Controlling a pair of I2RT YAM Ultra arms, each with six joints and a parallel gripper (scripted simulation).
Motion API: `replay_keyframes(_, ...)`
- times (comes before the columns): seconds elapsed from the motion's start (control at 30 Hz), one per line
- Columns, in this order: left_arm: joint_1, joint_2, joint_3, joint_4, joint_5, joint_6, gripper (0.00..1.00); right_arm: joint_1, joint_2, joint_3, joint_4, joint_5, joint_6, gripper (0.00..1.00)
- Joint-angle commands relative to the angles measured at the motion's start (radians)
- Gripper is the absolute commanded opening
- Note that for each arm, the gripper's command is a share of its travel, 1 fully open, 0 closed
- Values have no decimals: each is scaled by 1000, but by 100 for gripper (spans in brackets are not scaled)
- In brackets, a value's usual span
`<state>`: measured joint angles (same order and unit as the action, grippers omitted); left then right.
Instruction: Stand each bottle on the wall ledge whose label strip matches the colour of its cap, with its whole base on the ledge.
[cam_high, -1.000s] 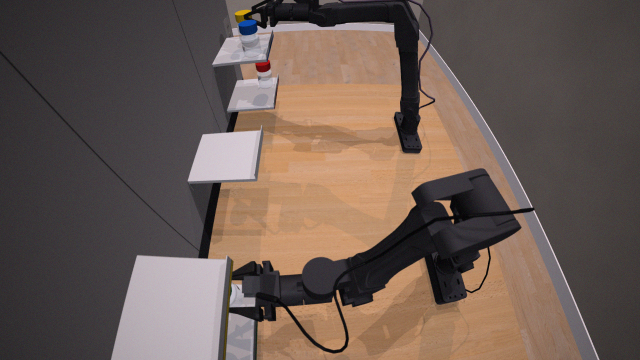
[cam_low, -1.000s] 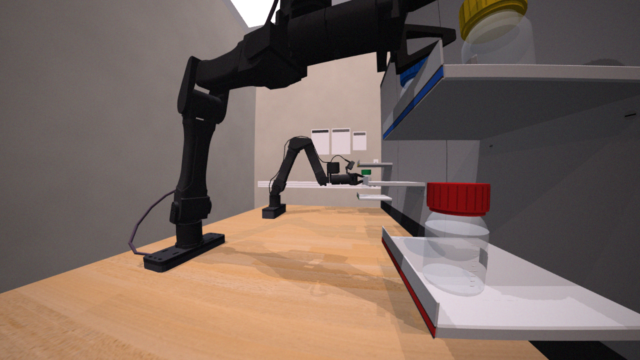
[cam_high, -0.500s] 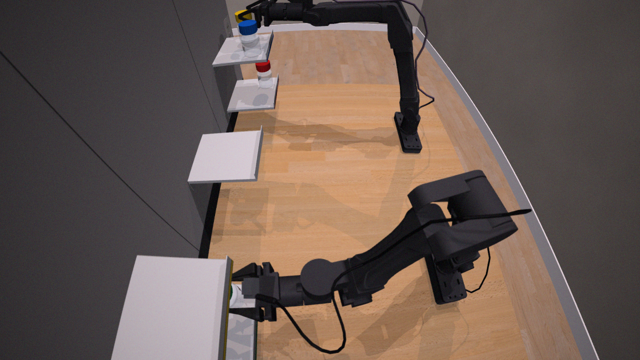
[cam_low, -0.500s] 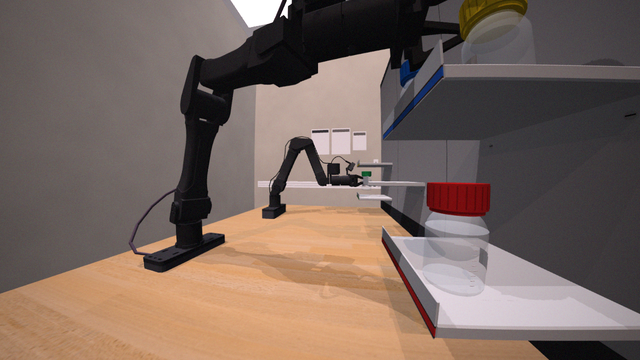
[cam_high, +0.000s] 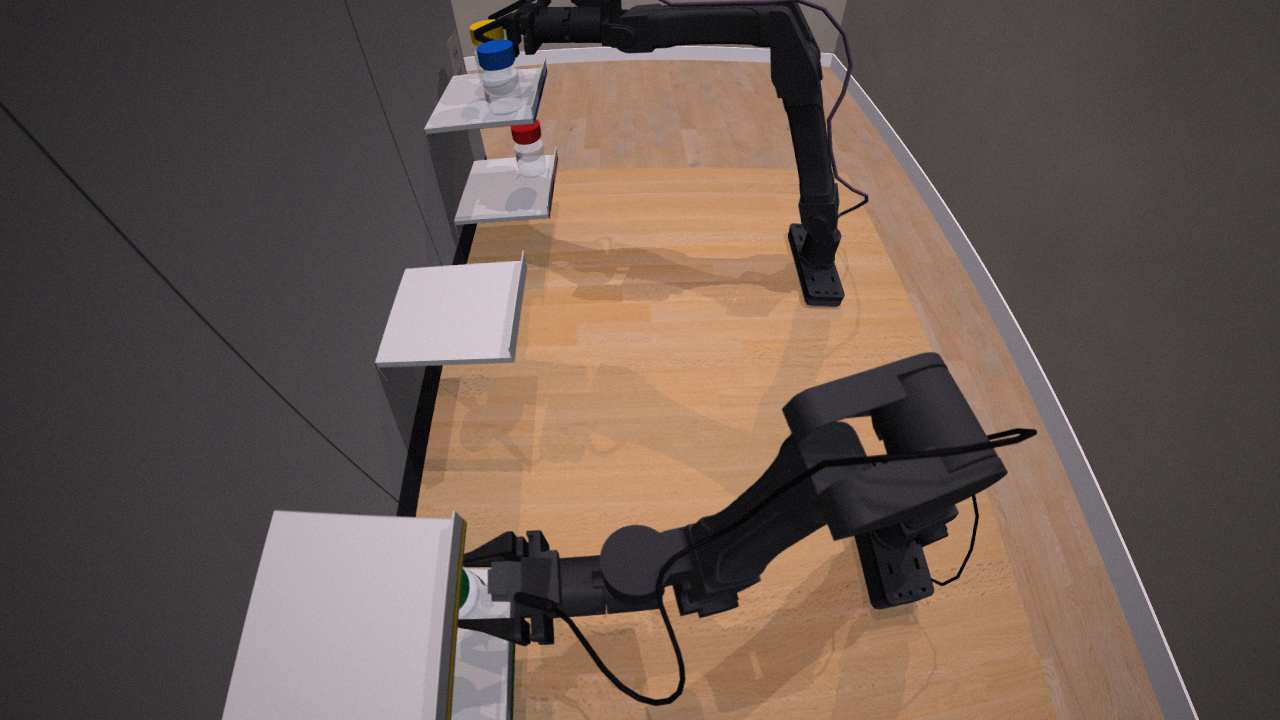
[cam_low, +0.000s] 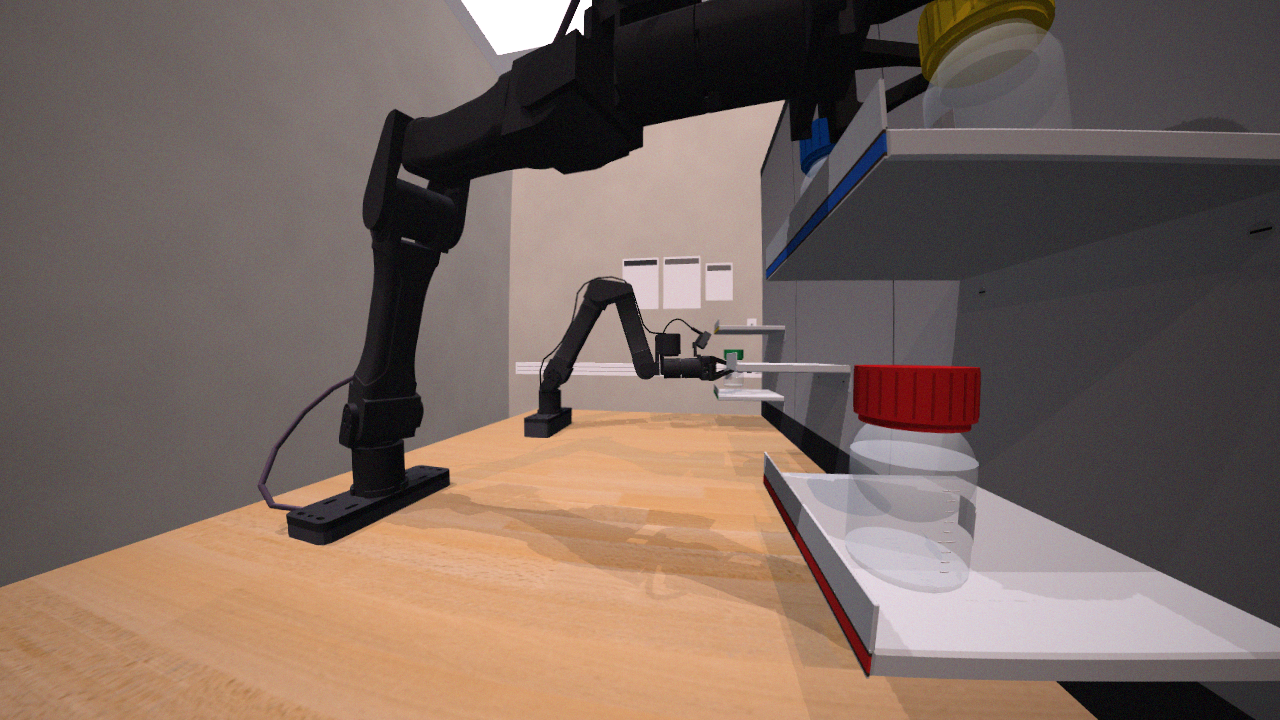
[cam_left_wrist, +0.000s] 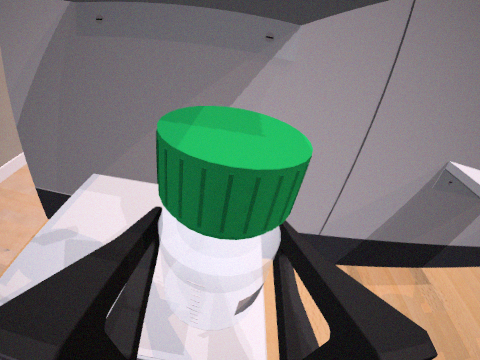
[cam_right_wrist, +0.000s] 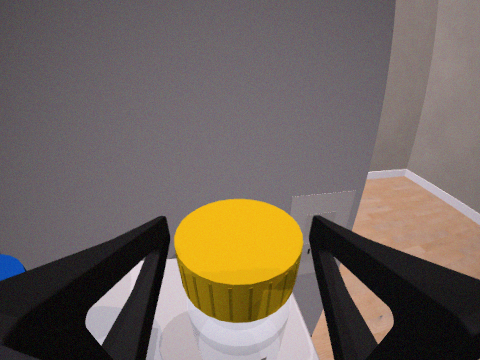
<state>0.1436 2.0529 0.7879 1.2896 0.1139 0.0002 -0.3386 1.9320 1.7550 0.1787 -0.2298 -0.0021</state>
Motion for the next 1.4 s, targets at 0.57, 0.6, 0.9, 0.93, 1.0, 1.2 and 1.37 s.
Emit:
replay_keyframes(0.57, -3, 79, -13, 123, -2, -2, 52, 1, -5, 31, -18, -1, 2, 40)
replay_keyframes(0.6, -3, 79, -13, 123, -2, -2, 63, 1, -5, 31, -18, -1, 2, 28)
replay_keyframes(0.9, -6, 46, -53, 151, -15, -8, 72, 1, 1, 73, -56, -1, 3, 50)
replay_keyframes(0.93, -5, 44, -58, 153, -15, -11, 72, 1, 2, 94, -74, -1, 3, 50)
replay_keyframes(1.0, 0, 36, -76, 164, -5, -12, 72, 1, 6, 152, -125, -1, 4, 50)
replay_keyframes(1.2, 23, 14, -134, 198, 20, -15, 72, 1, 42, 328, -264, -2, 4, 50)
replay_keyframes(1.37, 30, -10, -194, 235, 28, -16, 72, 1, 58, 364, -290, -3, 3, 50)
